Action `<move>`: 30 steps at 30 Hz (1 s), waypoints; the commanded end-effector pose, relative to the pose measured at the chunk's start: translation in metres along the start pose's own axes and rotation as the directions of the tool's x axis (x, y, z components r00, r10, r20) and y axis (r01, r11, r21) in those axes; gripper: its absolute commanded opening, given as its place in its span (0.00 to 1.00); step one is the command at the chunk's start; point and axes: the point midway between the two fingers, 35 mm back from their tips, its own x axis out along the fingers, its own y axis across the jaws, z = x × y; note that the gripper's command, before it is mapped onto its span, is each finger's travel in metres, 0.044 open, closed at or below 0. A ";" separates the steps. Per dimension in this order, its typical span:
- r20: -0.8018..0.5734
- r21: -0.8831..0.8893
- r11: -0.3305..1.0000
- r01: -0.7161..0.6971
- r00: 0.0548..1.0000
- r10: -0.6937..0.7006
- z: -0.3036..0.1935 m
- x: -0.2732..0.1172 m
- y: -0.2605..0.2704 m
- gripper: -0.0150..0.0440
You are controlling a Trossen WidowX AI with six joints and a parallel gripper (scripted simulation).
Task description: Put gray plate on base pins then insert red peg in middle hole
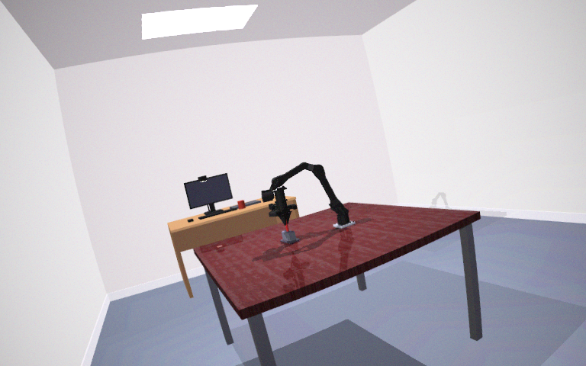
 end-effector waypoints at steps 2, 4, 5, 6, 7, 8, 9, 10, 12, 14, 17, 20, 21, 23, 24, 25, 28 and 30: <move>-0.002 0.000 1.000 0.002 1.000 -0.002 -0.001 0.001 -0.001 0.25; -0.002 0.000 1.000 0.002 1.000 -0.002 -0.001 0.001 -0.001 0.25; -0.002 0.000 1.000 0.002 1.000 -0.002 -0.001 0.001 -0.001 0.25; -0.002 0.000 1.000 0.002 1.000 -0.002 -0.001 0.001 -0.001 0.25; -0.002 0.000 1.000 0.002 1.000 -0.002 -0.001 0.002 -0.001 0.25; -0.002 0.000 1.000 0.002 1.000 -0.002 -0.001 0.002 -0.001 0.25; -0.002 0.000 1.000 0.002 1.000 -0.002 -0.001 0.002 -0.001 0.25; -0.002 0.000 1.000 0.002 1.000 -0.002 0.000 0.002 -0.001 0.25; -0.002 0.000 1.000 0.002 1.000 -0.002 0.000 0.002 -0.001 0.25; -0.002 0.000 1.000 0.002 1.000 -0.002 0.000 0.002 -0.001 0.25; -0.002 0.000 1.000 0.002 1.000 -0.002 0.000 0.002 0.000 0.25; -0.002 0.000 1.000 0.002 1.000 -0.002 0.000 0.002 0.000 0.25; -0.002 0.000 1.000 0.002 1.000 -0.002 0.000 0.002 0.000 0.25; -0.002 0.000 1.000 0.002 1.000 -0.002 0.000 0.002 0.000 0.25; -0.001 0.000 1.000 0.002 1.000 -0.002 0.000 0.002 0.000 0.25; -0.001 0.000 1.000 0.002 1.000 -0.002 0.000 0.002 0.000 0.25; -0.001 0.000 1.000 0.001 1.000 -0.001 0.000 0.001 0.000 0.25; -0.001 0.000 1.000 0.001 1.000 -0.001 0.000 0.001 0.000 0.25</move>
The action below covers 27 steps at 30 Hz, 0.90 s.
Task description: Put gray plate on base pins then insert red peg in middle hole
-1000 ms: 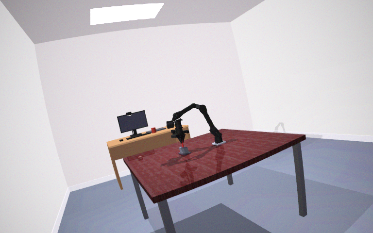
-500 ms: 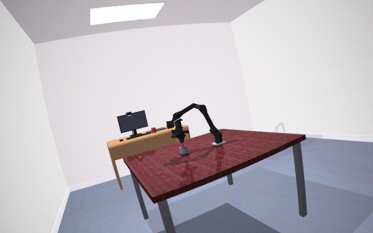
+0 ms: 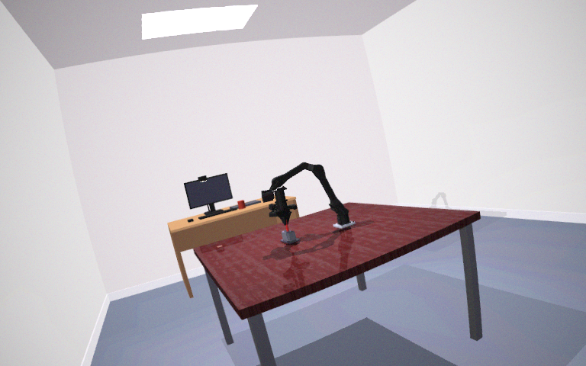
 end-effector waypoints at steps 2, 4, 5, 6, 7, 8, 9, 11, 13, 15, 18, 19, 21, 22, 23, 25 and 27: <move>0.000 0.000 1.000 0.000 1.000 0.000 0.000 0.000 0.000 0.25; 0.000 0.000 1.000 0.000 1.000 0.000 0.000 0.000 0.000 0.30; 0.000 0.000 1.000 0.000 1.000 0.000 0.000 0.000 0.000 0.34; 0.000 0.000 1.000 0.000 1.000 0.000 0.000 0.000 0.000 0.39; 0.000 0.000 1.000 0.000 1.000 0.000 0.000 0.000 0.000 0.43; 0.000 0.000 1.000 0.000 1.000 0.000 0.000 0.000 0.000 0.48; 0.000 0.000 1.000 0.000 1.000 0.000 0.000 0.000 0.000 0.51; 0.000 0.000 1.000 0.000 1.000 0.000 0.000 0.000 0.000 0.51; 0.000 0.000 1.000 0.000 1.000 0.000 0.000 0.000 0.000 0.51; 0.000 0.000 1.000 0.000 1.000 0.000 0.000 0.000 0.000 0.51; 0.000 0.000 1.000 0.000 1.000 0.000 0.000 0.000 0.000 0.51; 0.000 0.000 1.000 0.000 1.000 0.000 0.000 0.000 0.000 0.51; -0.001 0.000 1.000 0.002 1.000 -0.002 0.000 -0.001 0.000 0.51; -0.001 0.000 1.000 0.003 1.000 -0.003 0.000 -0.001 0.000 0.51; -0.001 0.000 1.000 0.004 1.000 -0.004 0.000 -0.001 0.000 0.51; -0.002 0.000 1.000 0.006 1.000 -0.006 0.000 -0.003 0.000 0.51; -0.004 0.000 1.000 0.009 1.000 -0.009 0.000 -0.004 0.000 0.51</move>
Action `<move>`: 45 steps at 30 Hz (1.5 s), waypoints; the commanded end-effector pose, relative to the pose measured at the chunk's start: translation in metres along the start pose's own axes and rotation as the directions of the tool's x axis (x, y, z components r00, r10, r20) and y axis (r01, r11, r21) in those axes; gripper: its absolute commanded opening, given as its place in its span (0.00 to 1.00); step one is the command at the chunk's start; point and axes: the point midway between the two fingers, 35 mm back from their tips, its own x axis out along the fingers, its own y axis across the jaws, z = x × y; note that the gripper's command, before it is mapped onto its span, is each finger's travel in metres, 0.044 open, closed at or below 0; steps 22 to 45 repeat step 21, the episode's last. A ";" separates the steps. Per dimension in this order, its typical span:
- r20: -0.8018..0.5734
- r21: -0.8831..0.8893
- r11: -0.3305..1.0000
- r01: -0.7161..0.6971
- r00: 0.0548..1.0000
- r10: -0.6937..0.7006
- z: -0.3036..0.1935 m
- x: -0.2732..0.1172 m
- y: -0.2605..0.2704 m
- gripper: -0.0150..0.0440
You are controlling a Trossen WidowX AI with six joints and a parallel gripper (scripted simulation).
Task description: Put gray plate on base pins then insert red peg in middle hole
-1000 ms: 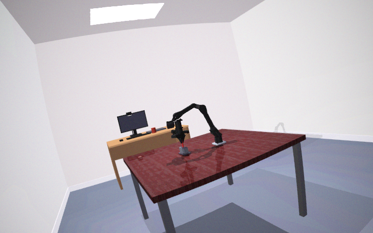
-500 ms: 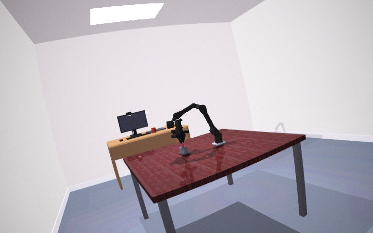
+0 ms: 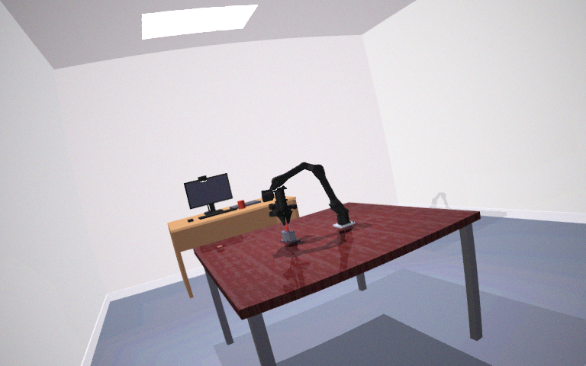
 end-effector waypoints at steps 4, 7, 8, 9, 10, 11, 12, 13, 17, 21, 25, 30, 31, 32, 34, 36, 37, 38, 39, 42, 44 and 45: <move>0.000 0.000 1.000 0.005 1.000 -0.005 0.000 -0.005 0.000 0.51; 0.000 0.000 1.000 0.005 1.000 -0.005 -0.001 -0.007 -0.001 0.51; 0.000 0.000 1.000 0.005 1.000 -0.005 -0.001 -0.007 -0.001 0.51; -0.001 0.000 1.000 0.005 1.000 -0.005 -0.001 -0.008 -0.001 0.51; -0.001 0.000 1.000 0.005 1.000 -0.005 -0.002 -0.008 -0.001 0.51; -0.001 0.000 1.000 0.005 1.000 -0.005 -0.002 -0.008 -0.001 0.51; -0.001 0.000 1.000 0.005 1.000 -0.005 -0.002 -0.009 -0.001 0.51; -0.001 0.000 1.000 0.005 1.000 -0.005 -0.002 -0.009 -0.001 0.51; -0.001 0.000 1.000 0.005 1.000 -0.005 -0.002 -0.011 -0.001 0.51; -0.001 0.000 1.000 0.005 1.000 -0.005 -0.003 -0.013 -0.001 0.51; -0.001 0.000 1.000 0.005 1.000 -0.005 -0.003 -0.013 -0.001 0.51; -0.001 0.000 1.000 0.005 1.000 -0.005 -0.003 -0.013 -0.001 0.51; -0.001 0.000 1.000 0.005 1.000 -0.005 -0.003 -0.013 -0.001 0.51; -0.001 0.000 1.000 0.005 1.000 -0.005 -0.003 -0.013 -0.001 0.51; -0.001 0.000 1.000 0.005 1.000 -0.005 -0.003 -0.013 -0.001 0.51; -0.001 0.000 1.000 0.005 1.000 -0.005 -0.003 -0.013 -0.001 0.51; -0.001 0.000 1.000 0.005 1.000 -0.005 -0.003 -0.013 -0.001 0.51; -0.001 0.000 1.000 0.005 1.000 -0.005 -0.003 -0.013 -0.001 0.51; -0.001 0.000 1.000 0.005 1.000 -0.005 -0.003 -0.013 -0.001 0.51; -0.001 0.000 1.000 0.005 1.000 -0.005 -0.003 -0.013 -0.001 0.51; -0.001 0.000 1.000 0.005 1.000 -0.005 -0.003 -0.013 -0.001 0.51; -0.001 0.000 1.000 0.005 1.000 -0.005 -0.003 -0.013 -0.001 0.51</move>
